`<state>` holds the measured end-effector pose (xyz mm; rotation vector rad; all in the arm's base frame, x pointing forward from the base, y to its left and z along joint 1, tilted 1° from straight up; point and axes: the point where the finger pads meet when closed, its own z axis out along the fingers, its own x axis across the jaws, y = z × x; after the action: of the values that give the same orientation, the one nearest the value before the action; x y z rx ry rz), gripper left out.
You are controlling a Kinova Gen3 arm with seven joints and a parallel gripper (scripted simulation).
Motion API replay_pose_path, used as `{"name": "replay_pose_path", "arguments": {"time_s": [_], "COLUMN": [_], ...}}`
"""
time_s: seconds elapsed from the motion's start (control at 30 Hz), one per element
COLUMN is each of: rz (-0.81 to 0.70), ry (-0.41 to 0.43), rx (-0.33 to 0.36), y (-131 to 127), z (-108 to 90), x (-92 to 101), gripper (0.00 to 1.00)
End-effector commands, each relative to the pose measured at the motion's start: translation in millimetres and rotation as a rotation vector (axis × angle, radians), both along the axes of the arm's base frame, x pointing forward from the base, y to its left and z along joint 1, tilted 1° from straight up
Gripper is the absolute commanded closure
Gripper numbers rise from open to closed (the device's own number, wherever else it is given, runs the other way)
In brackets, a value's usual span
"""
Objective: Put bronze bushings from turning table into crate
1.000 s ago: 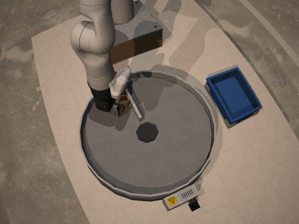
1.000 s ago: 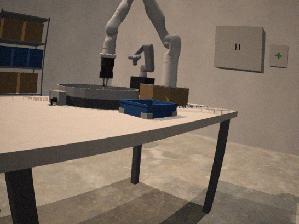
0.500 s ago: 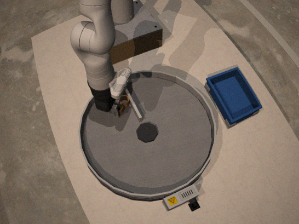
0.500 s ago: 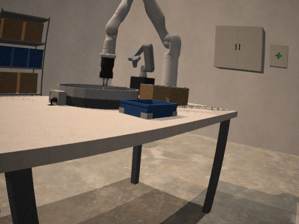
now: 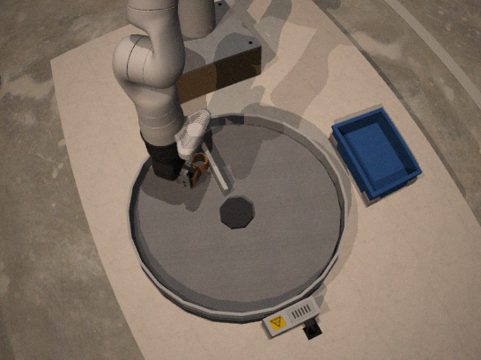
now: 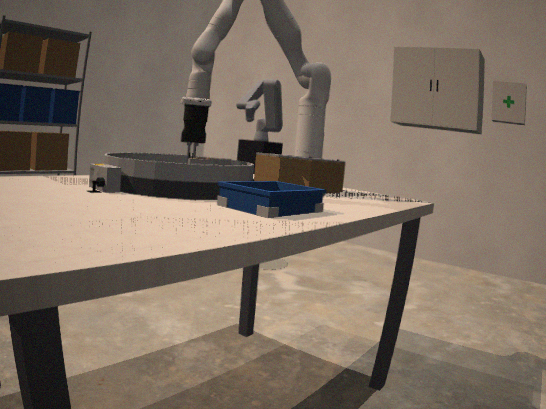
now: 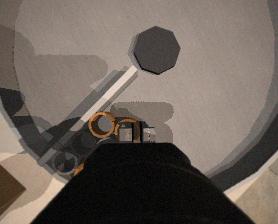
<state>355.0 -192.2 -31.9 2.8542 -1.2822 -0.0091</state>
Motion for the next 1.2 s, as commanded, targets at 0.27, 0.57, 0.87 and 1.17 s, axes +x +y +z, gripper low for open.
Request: {"name": "replay_pose_path", "arguments": {"time_s": [0.27,0.57,0.87,1.17], "rz": [0.0,0.0,0.0,-0.001], "ry": [-0.002,-0.002,-0.002,-0.002], "rx": [-0.001,-0.001,-0.001,-0.001], "y": [-2.3,-2.2,-2.2,-2.1], "z": [0.5,8.0,8.0,15.4], "x": [2.4,2.5,2.5,2.5], "gripper": [1.0,1.0,1.0,1.0]}}
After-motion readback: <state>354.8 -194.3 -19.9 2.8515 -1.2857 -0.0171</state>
